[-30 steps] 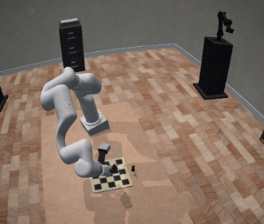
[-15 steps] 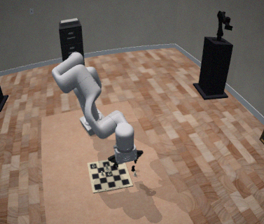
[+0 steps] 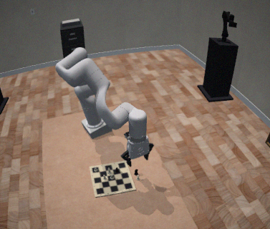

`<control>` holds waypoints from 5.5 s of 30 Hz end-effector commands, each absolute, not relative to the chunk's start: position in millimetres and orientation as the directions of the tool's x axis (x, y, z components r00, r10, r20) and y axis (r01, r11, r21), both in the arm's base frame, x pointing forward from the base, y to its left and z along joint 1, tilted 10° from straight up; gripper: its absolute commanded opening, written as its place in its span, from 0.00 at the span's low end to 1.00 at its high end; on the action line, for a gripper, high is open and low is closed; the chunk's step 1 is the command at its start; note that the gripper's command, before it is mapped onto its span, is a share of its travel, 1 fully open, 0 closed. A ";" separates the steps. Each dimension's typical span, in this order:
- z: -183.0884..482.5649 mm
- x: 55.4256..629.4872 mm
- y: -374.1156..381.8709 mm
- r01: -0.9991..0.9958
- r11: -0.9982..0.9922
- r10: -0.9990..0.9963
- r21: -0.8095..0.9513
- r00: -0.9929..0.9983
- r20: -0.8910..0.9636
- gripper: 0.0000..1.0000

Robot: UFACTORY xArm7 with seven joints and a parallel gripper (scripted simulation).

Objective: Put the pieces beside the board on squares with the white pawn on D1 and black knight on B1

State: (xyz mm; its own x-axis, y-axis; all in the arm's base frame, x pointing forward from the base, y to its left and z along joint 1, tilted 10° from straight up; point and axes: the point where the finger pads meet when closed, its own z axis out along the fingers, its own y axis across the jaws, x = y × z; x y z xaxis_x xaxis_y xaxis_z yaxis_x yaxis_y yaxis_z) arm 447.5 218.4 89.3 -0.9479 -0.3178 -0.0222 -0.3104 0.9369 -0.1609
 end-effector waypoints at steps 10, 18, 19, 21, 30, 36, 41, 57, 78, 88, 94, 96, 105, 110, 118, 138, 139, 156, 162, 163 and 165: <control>91.2 448.0 220.9 -0.314 0.936 -0.323 -0.161 -0.946 -0.030 1.00; 72.5 450.4 218.0 -0.312 0.936 -0.320 -0.164 -0.947 -0.025 1.00; 62.5 451.1 216.6 -0.312 0.936 -0.320 -0.165 -0.947 -0.022 1.00; 53.4 451.5 215.3 -0.312 0.935 -0.319 -0.166 -0.947 -0.020 1.00; 43.1 451.7 213.9 -0.312 0.935 -0.319 -0.167 -0.948 -0.016 0.34; 43.1 451.7 213.9 -0.312 0.935 -0.319 -0.167 -0.948 -0.016 0.34; 43.1 451.7 213.9 -0.312 0.935 -0.319 -0.167 -0.948 -0.016 0.34; 43.1 451.7 213.9 -0.312 0.935 -0.319 -0.167 -0.948 -0.016 0.34; 35.5 452.2 212.7 -0.312 0.935 -0.319 -0.167 -0.948 -0.016 0.34; 21.7 453.2 210.6 -0.312 0.935 -0.319 -0.167 -0.948 -0.016 0.34; 15.3 453.7 209.7 -0.312 0.935 -0.319 -0.167 -0.948 -0.016 0.34; 12.1 453.9 209.2 -0.312 0.935 -0.319 -0.167 -0.948 -0.016 0.34; -0.2 454.8 207.3 -0.312 0.935 -0.319 -0.167 -0.948 -0.016 0.34; -3.2 455.1 206.9 -0.312 0.935 -0.319 -0.167 -0.948 -0.016 0.34; -7.6 455.4 206.2 -0.312 0.935 -0.319 -0.167 -0.948 -0.016 0.34; -8.3 455.4 206.1 -0.312 0.935 -0.319 -0.167 -0.948 -0.016 0.34; -8.3 455.4 206.1 -0.312 0.935 -0.319 -0.167 -0.948 -0.016 0.34; -8.3 455.4 206.1 -0.312 0.935 -0.319 -0.167 -0.948 -0.016 0.34; -8.3 455.4 206.1 -0.312 0.935 -0.319 -0.167 -0.948 -0.016 0.34; -8.3 455.5 206.1 -0.312 0.935 -0.319 -0.167 -0.948 -0.016 0.34; -8.3 455.6 206.2 -0.312 0.935 -0.319 -0.167 -0.948 -0.016 0.34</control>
